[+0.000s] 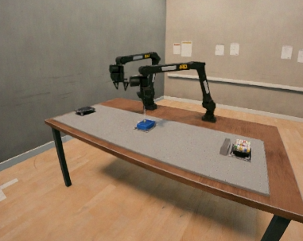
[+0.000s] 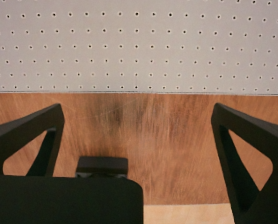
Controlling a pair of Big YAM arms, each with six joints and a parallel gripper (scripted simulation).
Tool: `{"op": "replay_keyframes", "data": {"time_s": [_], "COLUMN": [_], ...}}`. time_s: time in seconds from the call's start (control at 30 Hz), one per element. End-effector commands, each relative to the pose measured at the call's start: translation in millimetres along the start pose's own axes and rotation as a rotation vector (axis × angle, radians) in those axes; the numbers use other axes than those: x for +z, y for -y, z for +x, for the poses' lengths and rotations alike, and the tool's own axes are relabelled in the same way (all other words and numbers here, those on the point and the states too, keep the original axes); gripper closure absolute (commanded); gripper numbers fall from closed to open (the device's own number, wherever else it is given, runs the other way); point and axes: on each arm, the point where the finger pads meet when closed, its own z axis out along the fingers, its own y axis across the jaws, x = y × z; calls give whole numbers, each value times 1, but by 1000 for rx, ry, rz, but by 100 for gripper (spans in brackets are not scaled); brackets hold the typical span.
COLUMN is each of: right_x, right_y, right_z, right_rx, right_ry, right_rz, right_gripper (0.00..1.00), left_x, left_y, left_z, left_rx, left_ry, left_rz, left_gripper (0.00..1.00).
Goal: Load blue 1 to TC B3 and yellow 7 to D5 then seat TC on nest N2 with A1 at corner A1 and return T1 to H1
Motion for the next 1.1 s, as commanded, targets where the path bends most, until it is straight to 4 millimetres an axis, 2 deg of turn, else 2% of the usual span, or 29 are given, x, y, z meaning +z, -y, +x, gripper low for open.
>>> {"op": "replay_keyframes", "data": {"time_s": [0.0,0.77,1.07], "right_x": [-12,-12,-12], "right_y": [1,1,1], "right_z": [-8,-8,-8], "right_rx": [13,13,13], "right_ry": [32,32,32], "right_rz": [8,8,8], "right_gripper": [0,0,0], "left_x": [-18,-15,5], "left_y": [16,22,5], "left_z": [-9,-9,-10], "left_rx": [-10,-8,-14], "left_ry": [1,3,-2], "left_rz": [40,64,13], "left_gripper": [93,93,93]}}
